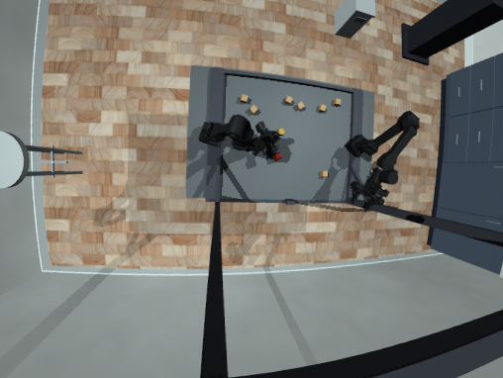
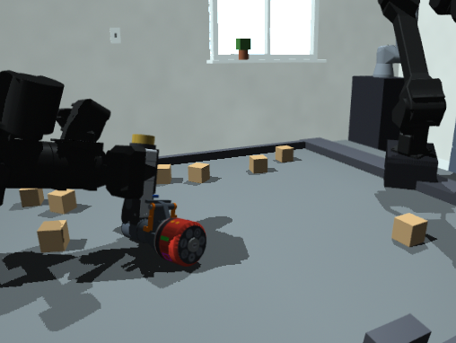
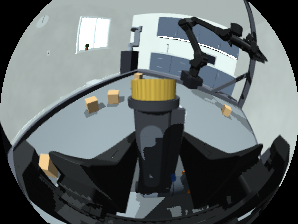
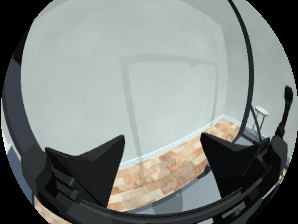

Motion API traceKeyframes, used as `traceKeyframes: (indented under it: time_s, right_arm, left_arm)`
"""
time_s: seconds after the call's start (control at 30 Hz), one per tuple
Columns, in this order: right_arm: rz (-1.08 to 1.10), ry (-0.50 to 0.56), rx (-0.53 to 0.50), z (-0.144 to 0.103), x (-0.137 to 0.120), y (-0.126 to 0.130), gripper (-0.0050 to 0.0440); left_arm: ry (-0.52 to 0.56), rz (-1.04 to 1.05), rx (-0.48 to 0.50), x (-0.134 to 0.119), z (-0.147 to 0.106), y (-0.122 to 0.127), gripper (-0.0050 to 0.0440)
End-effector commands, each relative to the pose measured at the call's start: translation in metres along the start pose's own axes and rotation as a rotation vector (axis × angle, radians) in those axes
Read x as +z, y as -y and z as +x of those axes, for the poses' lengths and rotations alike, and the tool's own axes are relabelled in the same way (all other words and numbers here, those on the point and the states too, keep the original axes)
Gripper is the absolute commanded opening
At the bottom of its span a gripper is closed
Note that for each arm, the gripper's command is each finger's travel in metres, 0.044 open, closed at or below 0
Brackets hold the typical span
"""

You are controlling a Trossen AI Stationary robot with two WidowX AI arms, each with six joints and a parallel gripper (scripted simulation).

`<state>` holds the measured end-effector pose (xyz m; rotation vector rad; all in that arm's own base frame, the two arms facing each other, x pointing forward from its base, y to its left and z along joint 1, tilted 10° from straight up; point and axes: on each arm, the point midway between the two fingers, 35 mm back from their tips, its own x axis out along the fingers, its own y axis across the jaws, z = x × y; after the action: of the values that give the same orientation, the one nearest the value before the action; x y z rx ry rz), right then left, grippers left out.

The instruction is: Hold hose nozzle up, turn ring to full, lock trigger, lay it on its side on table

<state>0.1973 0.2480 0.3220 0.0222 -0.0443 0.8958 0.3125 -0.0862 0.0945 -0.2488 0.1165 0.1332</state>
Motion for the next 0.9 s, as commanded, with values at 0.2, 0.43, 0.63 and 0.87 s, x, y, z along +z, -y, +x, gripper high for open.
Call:
traceKeyframes:
  time_s: [0.2, 0.43, 0.63, 0.87]
  right_arm:
    - [0.000, 0.022, -0.003, -0.001, 0.008, 0.000, 0.0408]
    - [0.000, 0.022, -0.003, -0.001, 0.008, 0.000, 0.0408]
    - [0.000, 0.022, -0.003, -0.001, 0.008, 0.000, 0.0408]
    - [0.000, 0.022, -0.003, -0.001, 0.008, 0.000, 0.0408]
  left_arm:
    - [0.010, 0.003, 0.008, 0.017, -0.004, 0.001, 0.0173]
    - [0.006, 0.008, 0.008, 0.021, -0.004, 0.003, 0.0173]
    - [0.007, 0.007, 0.010, 0.023, -0.005, 0.003, 0.0173]
    - [0.009, 0.007, 0.012, 0.027, -0.006, 0.003, 0.0173]
